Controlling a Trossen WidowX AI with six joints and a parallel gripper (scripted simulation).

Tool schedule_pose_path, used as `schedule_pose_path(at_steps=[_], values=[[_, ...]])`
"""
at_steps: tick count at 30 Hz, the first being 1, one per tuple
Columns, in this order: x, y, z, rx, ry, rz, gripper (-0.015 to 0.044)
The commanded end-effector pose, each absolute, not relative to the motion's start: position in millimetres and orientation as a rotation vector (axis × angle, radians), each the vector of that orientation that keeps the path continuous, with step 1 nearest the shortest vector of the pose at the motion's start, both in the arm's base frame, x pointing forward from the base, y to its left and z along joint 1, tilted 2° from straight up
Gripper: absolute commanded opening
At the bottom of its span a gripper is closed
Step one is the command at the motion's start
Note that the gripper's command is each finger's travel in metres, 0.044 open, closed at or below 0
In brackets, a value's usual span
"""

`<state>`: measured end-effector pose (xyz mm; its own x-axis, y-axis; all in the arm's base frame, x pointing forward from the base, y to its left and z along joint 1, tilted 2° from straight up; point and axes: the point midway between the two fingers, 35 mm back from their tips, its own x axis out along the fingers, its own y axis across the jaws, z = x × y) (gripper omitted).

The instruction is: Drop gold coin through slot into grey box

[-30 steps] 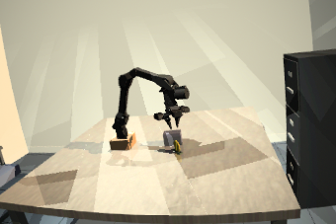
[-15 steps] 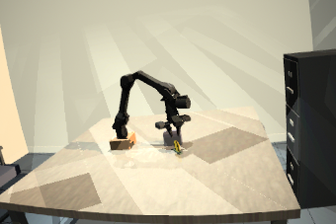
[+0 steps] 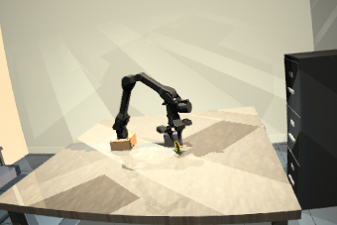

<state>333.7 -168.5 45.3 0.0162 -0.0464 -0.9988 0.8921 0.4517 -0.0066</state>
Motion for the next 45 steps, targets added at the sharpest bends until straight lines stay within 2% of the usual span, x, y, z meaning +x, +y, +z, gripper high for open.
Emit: schedule_pose_path(at_steps=[1, 34, 40, 45], values=[[333, -168, 35, 0.827, 1.368, -0.875, 0.0161], [334, -170, -12, 0.828, 1.365, -0.875, 0.0161], [334, -170, -12, 0.828, 1.365, -0.875, 0.0003], [334, -170, -12, 0.828, 1.365, -0.875, 0.0]])
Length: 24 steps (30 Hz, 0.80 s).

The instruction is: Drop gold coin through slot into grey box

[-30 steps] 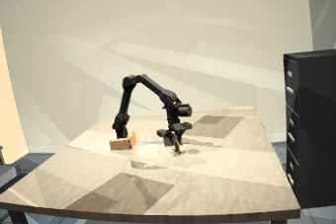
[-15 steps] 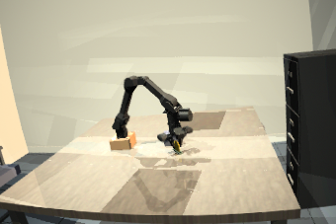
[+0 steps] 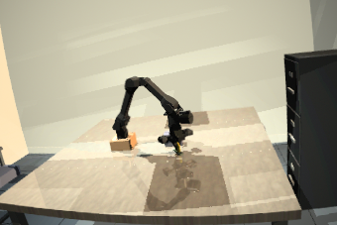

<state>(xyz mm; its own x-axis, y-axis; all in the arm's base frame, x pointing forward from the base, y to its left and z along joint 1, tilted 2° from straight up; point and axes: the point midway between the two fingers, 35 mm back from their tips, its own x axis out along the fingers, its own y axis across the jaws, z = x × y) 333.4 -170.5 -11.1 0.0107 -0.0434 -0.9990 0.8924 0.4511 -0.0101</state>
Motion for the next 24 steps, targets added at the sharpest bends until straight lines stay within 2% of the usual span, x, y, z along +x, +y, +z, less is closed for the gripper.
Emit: schedule_pose_path(at_steps=[1, 24], values=[[334, -170, -12, 0.828, 1.365, -0.875, 0.0], [341, -169, 23, 0.802, 1.352, -0.853, 0.0]])
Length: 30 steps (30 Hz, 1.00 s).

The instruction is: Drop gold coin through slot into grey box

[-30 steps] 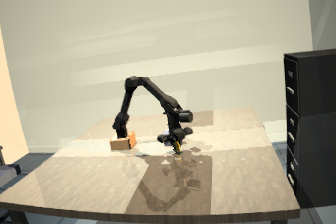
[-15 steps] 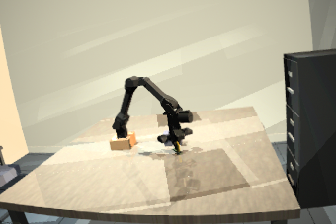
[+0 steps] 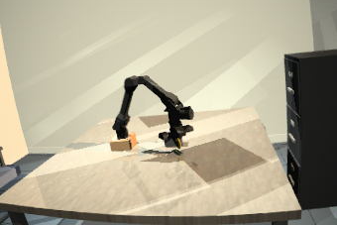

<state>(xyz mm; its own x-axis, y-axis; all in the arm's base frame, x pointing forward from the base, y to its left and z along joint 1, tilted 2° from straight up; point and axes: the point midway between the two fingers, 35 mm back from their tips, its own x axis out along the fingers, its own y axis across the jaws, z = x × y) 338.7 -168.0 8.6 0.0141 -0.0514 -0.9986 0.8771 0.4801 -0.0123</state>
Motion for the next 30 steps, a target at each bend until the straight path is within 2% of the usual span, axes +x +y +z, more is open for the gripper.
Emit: schedule_pose_path(at_steps=[1, 30], values=[[341, -169, 25, 0.803, 1.352, -0.854, 0.0], [333, -167, 83, 0.79, 1.381, -0.837, 0.0]])
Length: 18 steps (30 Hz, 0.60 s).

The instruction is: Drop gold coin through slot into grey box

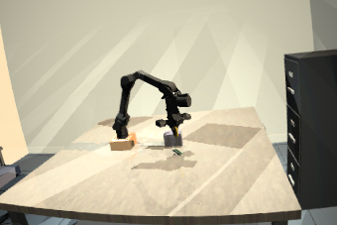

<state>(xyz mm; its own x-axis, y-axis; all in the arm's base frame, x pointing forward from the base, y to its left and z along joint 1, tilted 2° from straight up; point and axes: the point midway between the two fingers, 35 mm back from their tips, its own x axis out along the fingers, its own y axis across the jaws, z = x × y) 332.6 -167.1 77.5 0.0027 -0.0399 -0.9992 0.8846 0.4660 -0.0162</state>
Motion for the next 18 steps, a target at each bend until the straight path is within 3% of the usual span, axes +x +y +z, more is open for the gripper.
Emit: schedule_pose_path(at_steps=[1, 18], values=[[332.5, -166.9, 83.0, 0.764, 1.392, -0.811, 0.0], [329.8, -169.4, 83.8, 0.313, 1.523, -0.371, 0.0]])
